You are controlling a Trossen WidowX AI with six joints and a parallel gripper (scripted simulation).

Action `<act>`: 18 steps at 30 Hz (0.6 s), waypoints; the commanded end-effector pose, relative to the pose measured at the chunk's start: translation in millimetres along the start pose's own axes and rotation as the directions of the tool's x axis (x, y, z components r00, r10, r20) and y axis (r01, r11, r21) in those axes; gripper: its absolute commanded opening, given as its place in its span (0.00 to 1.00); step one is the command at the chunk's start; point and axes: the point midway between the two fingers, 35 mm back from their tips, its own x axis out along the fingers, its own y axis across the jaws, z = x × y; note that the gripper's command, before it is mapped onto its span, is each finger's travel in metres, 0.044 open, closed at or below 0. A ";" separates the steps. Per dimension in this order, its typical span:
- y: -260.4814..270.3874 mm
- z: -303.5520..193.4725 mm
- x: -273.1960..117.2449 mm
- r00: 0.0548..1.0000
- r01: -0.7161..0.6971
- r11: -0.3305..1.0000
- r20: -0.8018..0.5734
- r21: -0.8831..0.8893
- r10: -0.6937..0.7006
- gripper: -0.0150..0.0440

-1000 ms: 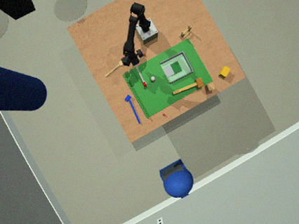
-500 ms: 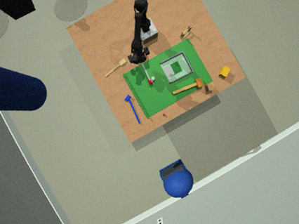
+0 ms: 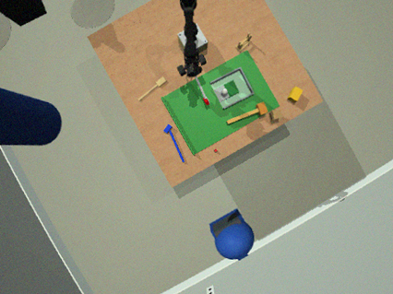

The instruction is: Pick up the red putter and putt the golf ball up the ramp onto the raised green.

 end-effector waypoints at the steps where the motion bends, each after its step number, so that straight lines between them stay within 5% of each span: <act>1: -0.8 4.1 -25.0 1.000 0.012 1.000 0.021 0.004 -0.012 0.25; 6: 0.3 1.9 -49.6 1.000 0.012 1.000 0.021 0.004 -0.012 0.25; 18: 0.5 1.7 -40.9 1.000 0.007 1.000 0.016 0.000 -0.007 0.25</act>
